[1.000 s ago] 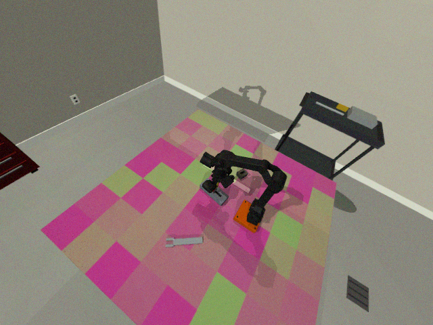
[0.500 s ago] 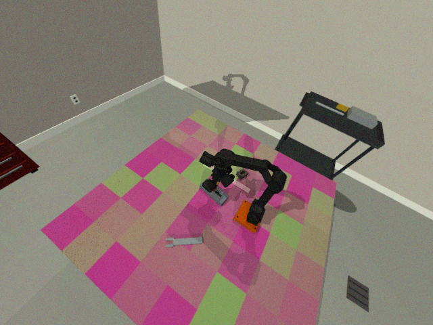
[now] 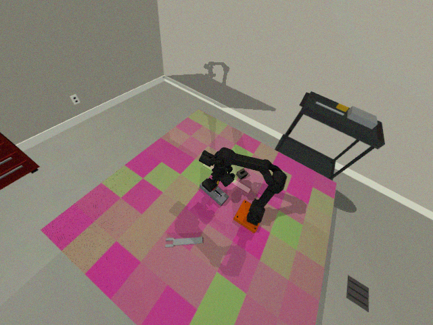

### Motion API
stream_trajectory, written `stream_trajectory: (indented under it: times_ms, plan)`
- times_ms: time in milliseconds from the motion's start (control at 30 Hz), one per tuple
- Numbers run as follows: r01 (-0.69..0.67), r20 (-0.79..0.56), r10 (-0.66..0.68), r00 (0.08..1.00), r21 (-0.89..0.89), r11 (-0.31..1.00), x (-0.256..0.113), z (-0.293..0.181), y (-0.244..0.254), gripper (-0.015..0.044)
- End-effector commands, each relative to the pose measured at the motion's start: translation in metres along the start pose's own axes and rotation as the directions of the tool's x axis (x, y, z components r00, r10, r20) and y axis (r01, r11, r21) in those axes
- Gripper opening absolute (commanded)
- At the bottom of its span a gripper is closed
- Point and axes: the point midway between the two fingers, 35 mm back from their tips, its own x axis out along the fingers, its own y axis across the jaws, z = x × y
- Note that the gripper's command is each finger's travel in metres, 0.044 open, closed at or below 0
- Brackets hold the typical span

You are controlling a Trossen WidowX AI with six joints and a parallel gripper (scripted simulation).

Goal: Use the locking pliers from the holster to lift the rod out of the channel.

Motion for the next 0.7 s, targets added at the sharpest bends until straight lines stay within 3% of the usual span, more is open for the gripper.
stream_trajectory:
  times_ms: [0,667]
  plan:
    - [0.012,-0.01,-0.012,1.0,0.0,1.0,-0.006,-0.002,-0.004,0.0102]
    - [0.007,-0.07,-0.007,0.998,0.0,1.0,-0.024,-0.007,-0.004,0.0102]
